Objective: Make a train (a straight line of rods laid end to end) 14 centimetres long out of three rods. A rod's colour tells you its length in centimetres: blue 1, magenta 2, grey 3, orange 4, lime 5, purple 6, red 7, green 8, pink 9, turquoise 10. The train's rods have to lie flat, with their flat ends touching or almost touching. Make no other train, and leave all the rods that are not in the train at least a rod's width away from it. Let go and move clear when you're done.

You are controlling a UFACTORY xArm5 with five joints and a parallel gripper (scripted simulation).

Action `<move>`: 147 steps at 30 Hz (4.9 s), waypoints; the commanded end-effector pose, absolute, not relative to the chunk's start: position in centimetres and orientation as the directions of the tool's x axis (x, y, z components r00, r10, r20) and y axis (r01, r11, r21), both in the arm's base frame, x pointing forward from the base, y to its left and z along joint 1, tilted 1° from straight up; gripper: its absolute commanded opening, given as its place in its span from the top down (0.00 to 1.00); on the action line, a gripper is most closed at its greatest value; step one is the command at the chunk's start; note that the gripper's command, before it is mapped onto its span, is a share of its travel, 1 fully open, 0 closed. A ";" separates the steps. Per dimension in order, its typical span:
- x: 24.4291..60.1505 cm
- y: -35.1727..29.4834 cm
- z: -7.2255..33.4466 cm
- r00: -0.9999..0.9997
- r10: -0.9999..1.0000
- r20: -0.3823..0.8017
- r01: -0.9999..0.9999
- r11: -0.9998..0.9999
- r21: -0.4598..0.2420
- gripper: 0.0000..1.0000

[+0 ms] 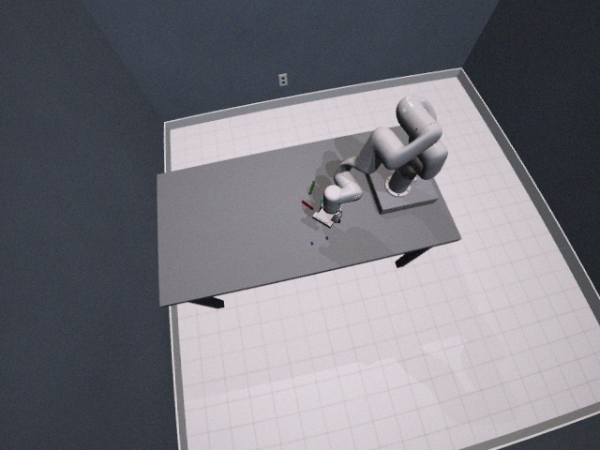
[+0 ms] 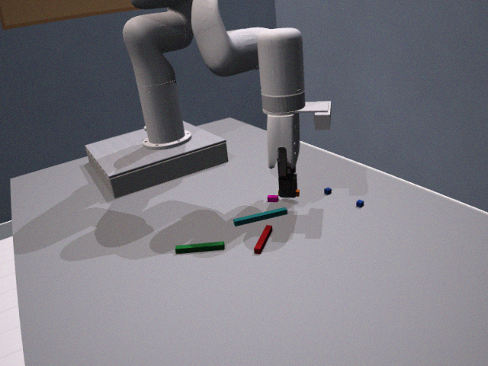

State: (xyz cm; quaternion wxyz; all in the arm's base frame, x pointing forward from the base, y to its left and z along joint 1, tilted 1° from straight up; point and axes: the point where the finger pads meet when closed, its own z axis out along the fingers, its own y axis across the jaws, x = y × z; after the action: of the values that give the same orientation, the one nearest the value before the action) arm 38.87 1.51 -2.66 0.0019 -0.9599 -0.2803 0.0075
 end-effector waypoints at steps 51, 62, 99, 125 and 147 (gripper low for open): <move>39.0 1.5 -2.6 0.843 0.538 -0.011 0.538 -0.843 -0.006 0.96; 39.0 1.5 -2.6 0.843 0.538 -0.011 0.538 -0.843 -0.006 0.96; 39.0 1.5 -2.6 0.843 0.538 -0.011 0.538 -0.843 -0.006 0.96; 39.0 1.5 -2.6 0.843 0.538 -0.011 0.538 -0.843 -0.006 0.96; 39.0 1.5 -3.8 0.843 0.538 -0.011 0.538 -0.843 -0.006 0.96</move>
State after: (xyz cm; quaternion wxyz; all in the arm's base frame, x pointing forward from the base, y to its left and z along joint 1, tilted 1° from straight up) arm 38.83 1.53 -3.84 0.0019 -0.9599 -0.2801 0.0077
